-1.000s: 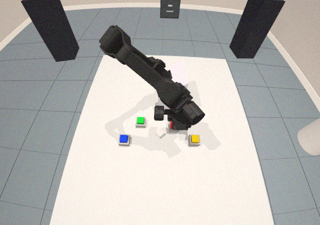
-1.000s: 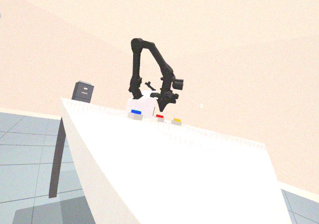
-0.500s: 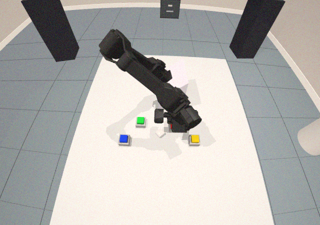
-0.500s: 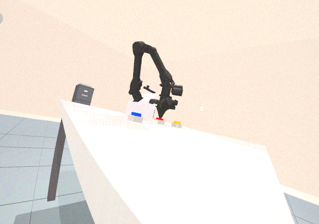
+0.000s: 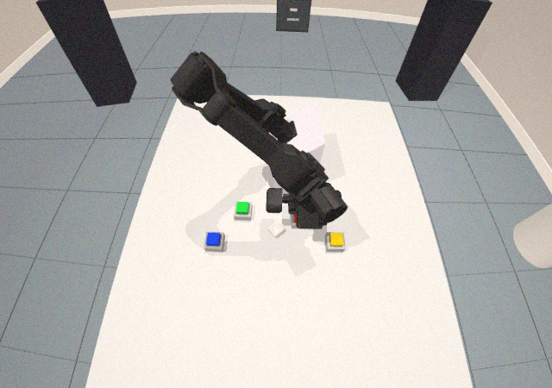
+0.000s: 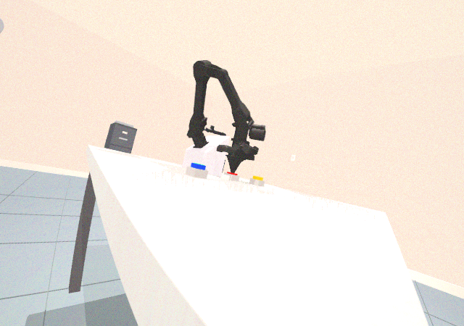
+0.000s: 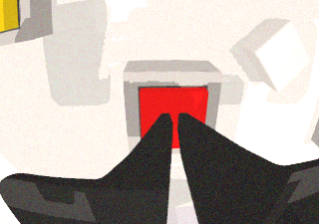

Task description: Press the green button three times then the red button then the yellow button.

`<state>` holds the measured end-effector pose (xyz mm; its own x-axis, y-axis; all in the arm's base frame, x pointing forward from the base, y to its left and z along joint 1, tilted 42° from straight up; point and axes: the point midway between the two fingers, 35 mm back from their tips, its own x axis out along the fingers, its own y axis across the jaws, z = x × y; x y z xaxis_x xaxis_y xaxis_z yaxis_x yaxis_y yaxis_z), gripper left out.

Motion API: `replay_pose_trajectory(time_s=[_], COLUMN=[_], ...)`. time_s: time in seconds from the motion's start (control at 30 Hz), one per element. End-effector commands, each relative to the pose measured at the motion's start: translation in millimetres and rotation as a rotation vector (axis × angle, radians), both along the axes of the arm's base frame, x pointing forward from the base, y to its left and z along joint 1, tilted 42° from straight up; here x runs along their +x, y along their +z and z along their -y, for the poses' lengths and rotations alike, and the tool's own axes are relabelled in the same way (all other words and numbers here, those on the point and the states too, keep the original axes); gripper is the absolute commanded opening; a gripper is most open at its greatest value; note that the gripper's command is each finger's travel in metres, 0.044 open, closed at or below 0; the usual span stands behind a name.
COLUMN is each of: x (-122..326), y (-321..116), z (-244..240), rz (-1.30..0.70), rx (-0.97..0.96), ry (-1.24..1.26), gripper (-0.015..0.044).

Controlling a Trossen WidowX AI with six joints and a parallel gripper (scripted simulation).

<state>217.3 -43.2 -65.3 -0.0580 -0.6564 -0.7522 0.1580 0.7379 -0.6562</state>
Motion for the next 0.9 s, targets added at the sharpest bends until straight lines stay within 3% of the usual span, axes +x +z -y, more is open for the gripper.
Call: replay_pose_trajectory(time_s=[0.0,0.33,0.53,0.7,0.87], x=[-0.5,2.3,5.6,11.5,54.0], y=[-0.6,26.4,71.0,68.7,45.1], z=[0.4,-23.9,-63.3,-67.2,-96.8], rz=[-0.004,-0.004,-0.004,-0.004,-0.001], rx=[-0.002,0.0,0.002,0.002,0.004], ry=[0.003,0.003,0.003,0.003,0.003], gripper=[0.002,0.002,0.002,0.002,0.002])
